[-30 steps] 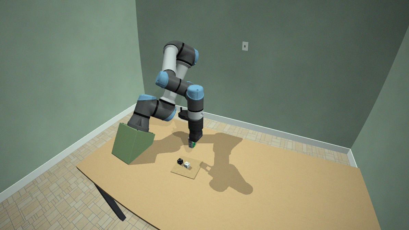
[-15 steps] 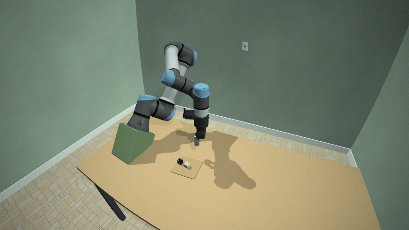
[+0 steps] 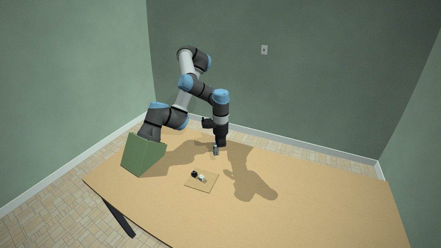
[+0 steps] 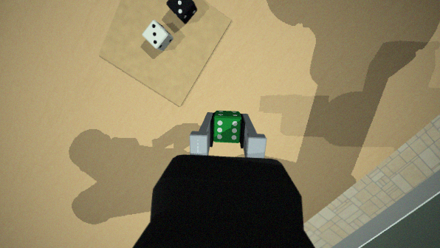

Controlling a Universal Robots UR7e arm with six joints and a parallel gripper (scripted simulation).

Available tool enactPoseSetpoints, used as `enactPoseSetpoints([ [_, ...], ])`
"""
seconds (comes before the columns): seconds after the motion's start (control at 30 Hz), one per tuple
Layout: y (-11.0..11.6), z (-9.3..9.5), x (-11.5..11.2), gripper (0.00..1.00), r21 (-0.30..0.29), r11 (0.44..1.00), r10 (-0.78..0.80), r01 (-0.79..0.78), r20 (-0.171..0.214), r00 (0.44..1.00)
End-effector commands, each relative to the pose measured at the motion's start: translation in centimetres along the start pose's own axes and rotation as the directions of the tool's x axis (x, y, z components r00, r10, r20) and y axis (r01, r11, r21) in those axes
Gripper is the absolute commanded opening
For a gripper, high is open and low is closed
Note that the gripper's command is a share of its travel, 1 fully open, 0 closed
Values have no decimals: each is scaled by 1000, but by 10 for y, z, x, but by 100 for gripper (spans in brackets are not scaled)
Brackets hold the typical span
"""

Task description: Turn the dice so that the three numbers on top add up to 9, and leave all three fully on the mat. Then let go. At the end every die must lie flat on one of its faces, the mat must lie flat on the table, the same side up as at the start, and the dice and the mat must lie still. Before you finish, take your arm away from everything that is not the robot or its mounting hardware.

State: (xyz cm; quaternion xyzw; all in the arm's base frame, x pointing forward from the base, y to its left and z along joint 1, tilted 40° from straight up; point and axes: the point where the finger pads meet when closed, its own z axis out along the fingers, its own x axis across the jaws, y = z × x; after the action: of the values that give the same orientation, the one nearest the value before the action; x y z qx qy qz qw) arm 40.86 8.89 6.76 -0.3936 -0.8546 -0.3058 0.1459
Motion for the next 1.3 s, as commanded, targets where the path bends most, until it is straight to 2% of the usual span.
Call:
enactPoseSetpoints([
  [0.0, 4, 0, 2, 49, -2, 999, -54, 54, -4, 999],
  [0.6, 7, 1, 5, 49, -5, 995, -95, 95, -5, 995],
  [0.77, 7, 1, 5, 49, -33, 995, -95, 95, -5, 995],
  [0.9, 8, 1, 4, 49, -94, 991, -95, 95, -2, 995],
  [1.03, 8, 1, 4, 49, -194, 977, -95, 94, 1, 995],
  [1.1, 8, 1, 4, 49, -194, 977, -95, 94, 1, 995],
  [1.27, 5, 3, 4, 49, -361, 929, -95, 87, -5, 995],
])
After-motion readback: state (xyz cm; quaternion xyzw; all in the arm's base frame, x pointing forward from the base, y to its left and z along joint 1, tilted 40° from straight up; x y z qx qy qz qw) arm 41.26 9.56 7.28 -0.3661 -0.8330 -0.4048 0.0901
